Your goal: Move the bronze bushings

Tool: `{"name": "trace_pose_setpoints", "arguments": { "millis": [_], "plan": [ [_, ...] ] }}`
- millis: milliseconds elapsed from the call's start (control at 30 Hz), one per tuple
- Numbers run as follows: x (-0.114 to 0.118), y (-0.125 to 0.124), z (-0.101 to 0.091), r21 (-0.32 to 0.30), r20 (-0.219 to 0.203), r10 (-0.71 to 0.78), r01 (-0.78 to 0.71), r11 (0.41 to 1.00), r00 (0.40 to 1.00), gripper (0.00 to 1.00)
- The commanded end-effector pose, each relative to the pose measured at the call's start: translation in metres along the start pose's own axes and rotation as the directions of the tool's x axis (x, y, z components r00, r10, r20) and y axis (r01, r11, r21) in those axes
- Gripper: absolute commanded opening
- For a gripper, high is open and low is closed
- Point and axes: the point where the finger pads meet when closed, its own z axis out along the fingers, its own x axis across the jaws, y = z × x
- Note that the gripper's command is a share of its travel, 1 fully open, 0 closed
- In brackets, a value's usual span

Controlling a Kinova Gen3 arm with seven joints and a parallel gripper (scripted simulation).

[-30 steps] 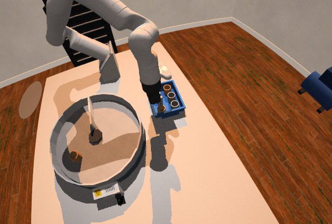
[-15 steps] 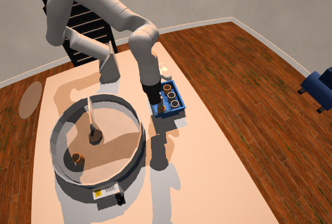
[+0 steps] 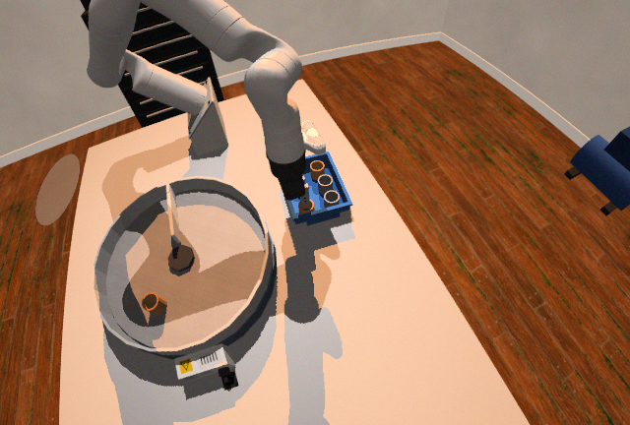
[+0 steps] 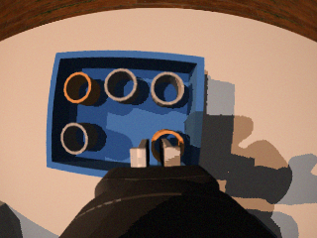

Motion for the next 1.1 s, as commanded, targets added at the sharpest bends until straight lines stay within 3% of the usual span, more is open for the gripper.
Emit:
{"name": "trace_pose_setpoints", "arguments": {
  "millis": [0,800,1067],
  "plan": [
    [0.0006,-0.0006,-0.0012,0.002,-0.002,0.0,0.0,1.0,1.0,0.36],
    [0.0006,-0.0006,-0.0008,0.002,-0.002,0.0,0.0,1.0,1.0,0.36],
    [0.0006,-0.0006,0.008,0.002,-0.002,0.0,0.0,1.0,1.0,0.36]
  ]
}}
